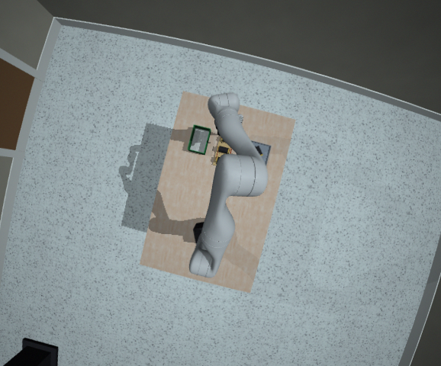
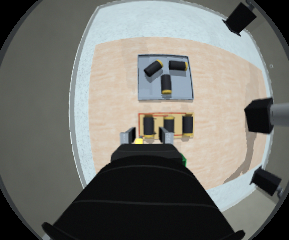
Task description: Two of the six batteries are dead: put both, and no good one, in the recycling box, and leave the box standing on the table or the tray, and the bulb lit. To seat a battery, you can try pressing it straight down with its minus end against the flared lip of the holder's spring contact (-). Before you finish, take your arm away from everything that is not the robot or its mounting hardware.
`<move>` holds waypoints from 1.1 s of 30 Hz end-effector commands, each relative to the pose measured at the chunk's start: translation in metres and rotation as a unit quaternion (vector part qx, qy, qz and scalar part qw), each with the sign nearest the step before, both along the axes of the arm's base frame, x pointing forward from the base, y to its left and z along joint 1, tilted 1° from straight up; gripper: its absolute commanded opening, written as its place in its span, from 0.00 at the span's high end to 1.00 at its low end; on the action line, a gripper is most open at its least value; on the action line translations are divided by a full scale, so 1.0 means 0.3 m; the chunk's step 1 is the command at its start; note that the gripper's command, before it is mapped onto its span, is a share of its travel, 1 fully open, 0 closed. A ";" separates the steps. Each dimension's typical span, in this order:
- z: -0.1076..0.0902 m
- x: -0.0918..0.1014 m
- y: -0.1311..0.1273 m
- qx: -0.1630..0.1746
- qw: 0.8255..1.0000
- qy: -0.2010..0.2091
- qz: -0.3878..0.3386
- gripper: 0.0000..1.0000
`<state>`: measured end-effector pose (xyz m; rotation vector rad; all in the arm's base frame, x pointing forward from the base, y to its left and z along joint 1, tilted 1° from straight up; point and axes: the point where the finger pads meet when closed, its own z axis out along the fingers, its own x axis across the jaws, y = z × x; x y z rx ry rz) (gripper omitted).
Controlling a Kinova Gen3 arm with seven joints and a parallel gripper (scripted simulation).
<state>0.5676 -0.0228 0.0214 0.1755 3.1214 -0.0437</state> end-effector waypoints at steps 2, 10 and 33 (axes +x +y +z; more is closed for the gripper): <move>0.000 -0.005 0.003 0.002 1.000 0.003 -0.012 0.10; 0.000 -0.005 0.003 0.002 1.000 0.002 -0.029 0.10; 0.000 -0.005 0.003 0.003 0.995 0.000 -0.101 0.10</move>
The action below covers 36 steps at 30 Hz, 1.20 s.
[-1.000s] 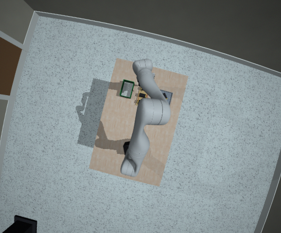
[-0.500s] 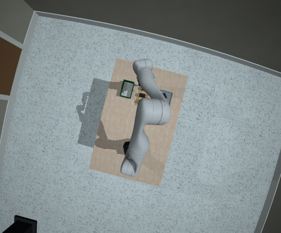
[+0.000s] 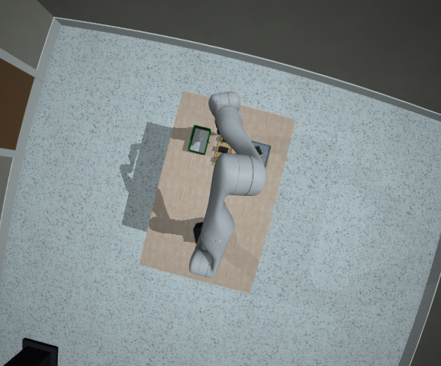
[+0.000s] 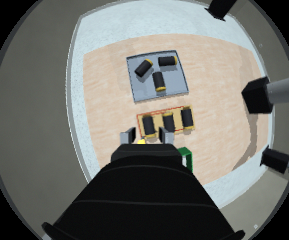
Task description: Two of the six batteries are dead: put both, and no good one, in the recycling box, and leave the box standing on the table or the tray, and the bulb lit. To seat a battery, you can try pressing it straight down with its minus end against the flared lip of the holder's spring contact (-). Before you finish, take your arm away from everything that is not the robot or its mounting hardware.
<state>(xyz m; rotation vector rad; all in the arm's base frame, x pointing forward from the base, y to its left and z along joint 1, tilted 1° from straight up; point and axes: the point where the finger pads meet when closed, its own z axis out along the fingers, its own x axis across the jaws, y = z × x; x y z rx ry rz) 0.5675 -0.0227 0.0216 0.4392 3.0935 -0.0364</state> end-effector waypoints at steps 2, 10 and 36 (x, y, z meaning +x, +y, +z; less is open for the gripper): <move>0.000 -0.005 0.003 0.000 1.000 0.003 -0.027 0.10; 0.000 -0.005 0.003 0.001 0.997 0.001 -0.073 0.10; 0.000 -0.006 0.003 0.002 0.970 -0.003 -0.242 0.10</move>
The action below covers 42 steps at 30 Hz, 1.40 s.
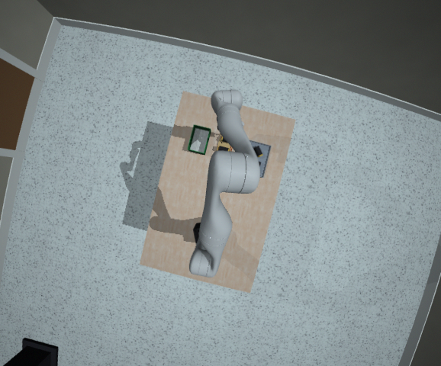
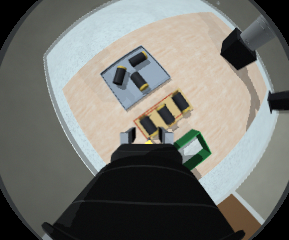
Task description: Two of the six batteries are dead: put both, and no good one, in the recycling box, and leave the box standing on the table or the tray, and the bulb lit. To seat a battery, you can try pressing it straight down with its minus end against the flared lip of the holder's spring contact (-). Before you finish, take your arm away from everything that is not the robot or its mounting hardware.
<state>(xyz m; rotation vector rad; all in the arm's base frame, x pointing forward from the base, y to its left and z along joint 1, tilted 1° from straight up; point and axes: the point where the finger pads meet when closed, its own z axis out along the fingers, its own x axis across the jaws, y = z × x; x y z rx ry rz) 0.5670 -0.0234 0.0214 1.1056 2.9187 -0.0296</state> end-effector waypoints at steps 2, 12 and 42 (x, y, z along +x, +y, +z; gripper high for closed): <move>0.000 -0.004 0.006 0.000 0.999 0.002 -0.042 0.10; 0.000 -0.004 0.006 0.001 0.993 0.000 -0.119 0.10; 0.000 -0.005 0.007 0.004 0.911 -0.007 -0.412 0.10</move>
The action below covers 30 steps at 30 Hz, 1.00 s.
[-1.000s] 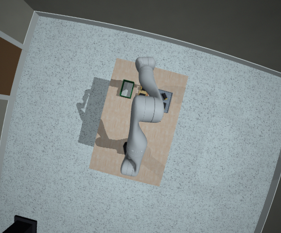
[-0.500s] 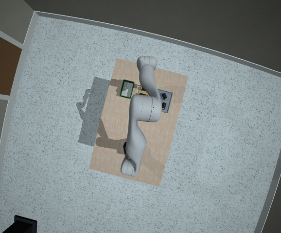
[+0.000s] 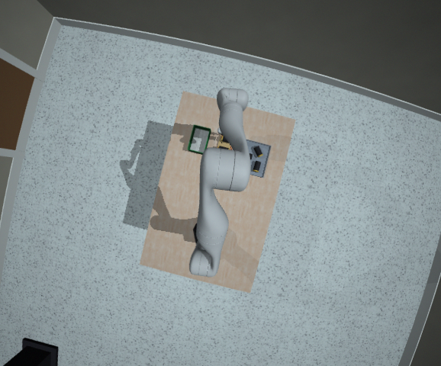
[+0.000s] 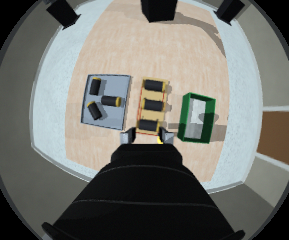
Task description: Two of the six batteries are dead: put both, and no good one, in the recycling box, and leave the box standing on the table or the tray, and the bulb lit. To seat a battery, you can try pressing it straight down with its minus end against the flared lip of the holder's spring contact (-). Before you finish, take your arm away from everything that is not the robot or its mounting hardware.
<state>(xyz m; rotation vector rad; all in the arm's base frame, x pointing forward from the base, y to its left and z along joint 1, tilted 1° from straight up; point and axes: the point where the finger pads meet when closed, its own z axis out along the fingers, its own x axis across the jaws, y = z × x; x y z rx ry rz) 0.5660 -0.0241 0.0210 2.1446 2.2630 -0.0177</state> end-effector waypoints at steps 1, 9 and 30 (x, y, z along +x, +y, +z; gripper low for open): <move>0.001 -0.002 0.009 0.000 0.999 0.001 -0.040 0.10; 0.000 -0.004 0.009 0.001 0.994 0.000 -0.108 0.10; 0.005 0.004 0.010 0.004 0.949 -0.010 -0.315 0.10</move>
